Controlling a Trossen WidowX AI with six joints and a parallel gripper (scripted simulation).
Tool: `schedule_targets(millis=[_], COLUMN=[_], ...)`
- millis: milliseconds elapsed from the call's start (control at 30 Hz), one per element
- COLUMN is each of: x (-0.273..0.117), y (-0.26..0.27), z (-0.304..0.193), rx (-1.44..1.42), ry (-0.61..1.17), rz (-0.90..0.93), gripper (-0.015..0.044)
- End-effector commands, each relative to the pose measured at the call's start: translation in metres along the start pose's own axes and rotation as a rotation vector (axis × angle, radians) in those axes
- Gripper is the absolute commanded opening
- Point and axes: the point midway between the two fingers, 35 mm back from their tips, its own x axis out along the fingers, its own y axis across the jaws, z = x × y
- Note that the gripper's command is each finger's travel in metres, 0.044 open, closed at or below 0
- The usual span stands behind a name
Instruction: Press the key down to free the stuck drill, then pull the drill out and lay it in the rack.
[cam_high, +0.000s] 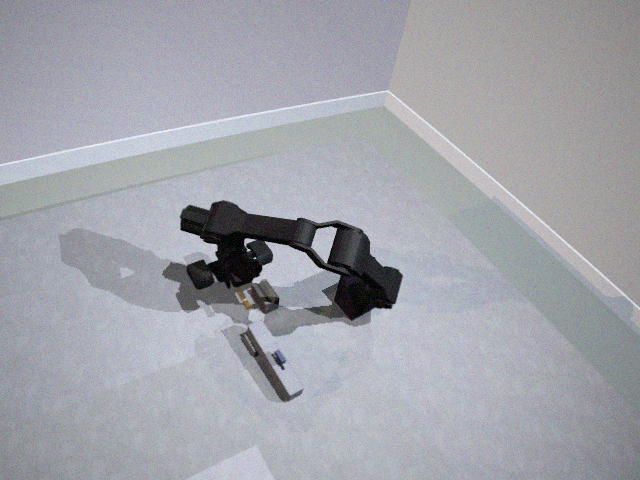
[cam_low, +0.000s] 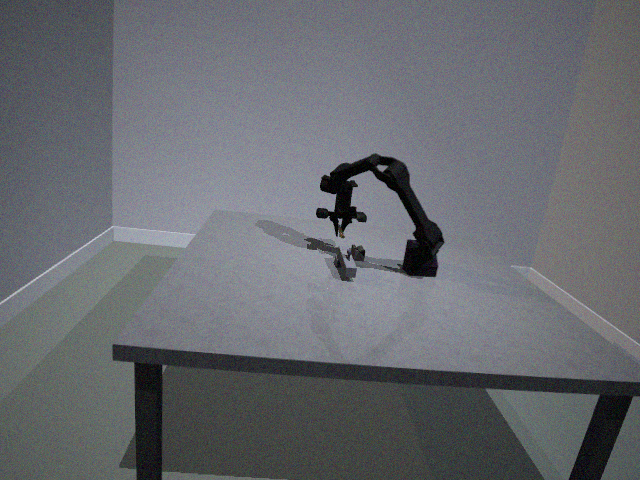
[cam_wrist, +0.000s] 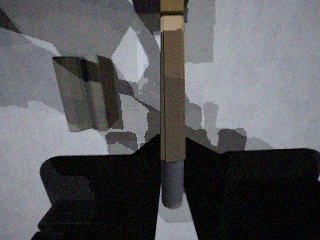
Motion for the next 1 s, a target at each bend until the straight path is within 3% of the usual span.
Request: schedule_targets(millis=[0,967], x=[-0.001,0.014], y=[0.003,0.058], z=[-0.002,-0.011], rx=[-0.003,-0.001], ry=[0.003,0.004], rz=[0.001,0.003], gripper=[0.0,0.0])
